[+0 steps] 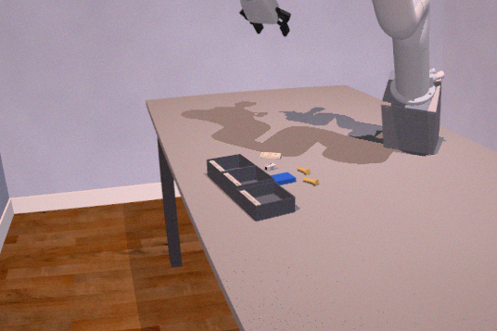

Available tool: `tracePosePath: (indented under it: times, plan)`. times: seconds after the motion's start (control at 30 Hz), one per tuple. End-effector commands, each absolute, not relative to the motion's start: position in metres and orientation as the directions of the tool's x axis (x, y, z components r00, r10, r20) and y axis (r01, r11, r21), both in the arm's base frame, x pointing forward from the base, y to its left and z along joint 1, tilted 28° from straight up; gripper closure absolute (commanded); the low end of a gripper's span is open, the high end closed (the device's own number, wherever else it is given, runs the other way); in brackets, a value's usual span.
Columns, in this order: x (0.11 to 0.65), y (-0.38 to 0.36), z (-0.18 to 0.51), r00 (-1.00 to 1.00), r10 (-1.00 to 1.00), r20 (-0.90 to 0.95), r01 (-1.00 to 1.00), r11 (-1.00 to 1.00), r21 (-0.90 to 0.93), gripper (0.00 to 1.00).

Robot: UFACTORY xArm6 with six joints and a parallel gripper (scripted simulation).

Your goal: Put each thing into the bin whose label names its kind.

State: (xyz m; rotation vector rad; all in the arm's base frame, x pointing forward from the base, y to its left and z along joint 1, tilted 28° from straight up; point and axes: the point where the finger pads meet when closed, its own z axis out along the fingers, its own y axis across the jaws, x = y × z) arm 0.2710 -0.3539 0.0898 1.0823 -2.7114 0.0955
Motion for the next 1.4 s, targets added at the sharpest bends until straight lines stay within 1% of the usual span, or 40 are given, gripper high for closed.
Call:
tracePosePath:
  times: [0.0,0.53,0.57,0.87,0.97,1.03,1.1,1.2,1.37]
  plan:
    - [0.272,-0.355,0.091,-0.706,-0.671,0.227,-0.686,0.727,0.017,0.00]
    - [0.272,-0.355,0.091,-0.706,-0.671,0.227,-0.686,0.727,0.017,0.00]
    - [0.274,-0.352,0.084,-0.706,-0.671,0.227,-0.686,0.727,0.017,0.93]
    - [0.296,-0.325,0.019,-0.706,-0.671,0.227,-0.686,0.727,0.018,0.93]
    - [0.296,-0.325,0.019,-0.706,-0.671,0.227,-0.686,0.727,0.018,0.93]
    - [0.299,-0.313,0.029,-0.641,-0.739,0.204,-0.751,0.659,0.027,0.93]
    - [0.299,-0.313,0.029,-0.641,-0.739,0.204,-0.751,0.659,0.027,0.93]
    - [0.305,-0.301,0.041,-0.566,-0.806,0.174,-0.813,0.581,0.048,0.93]
    - [0.310,-0.290,0.048,-0.487,-0.861,0.147,-0.865,0.498,0.055,0.93]
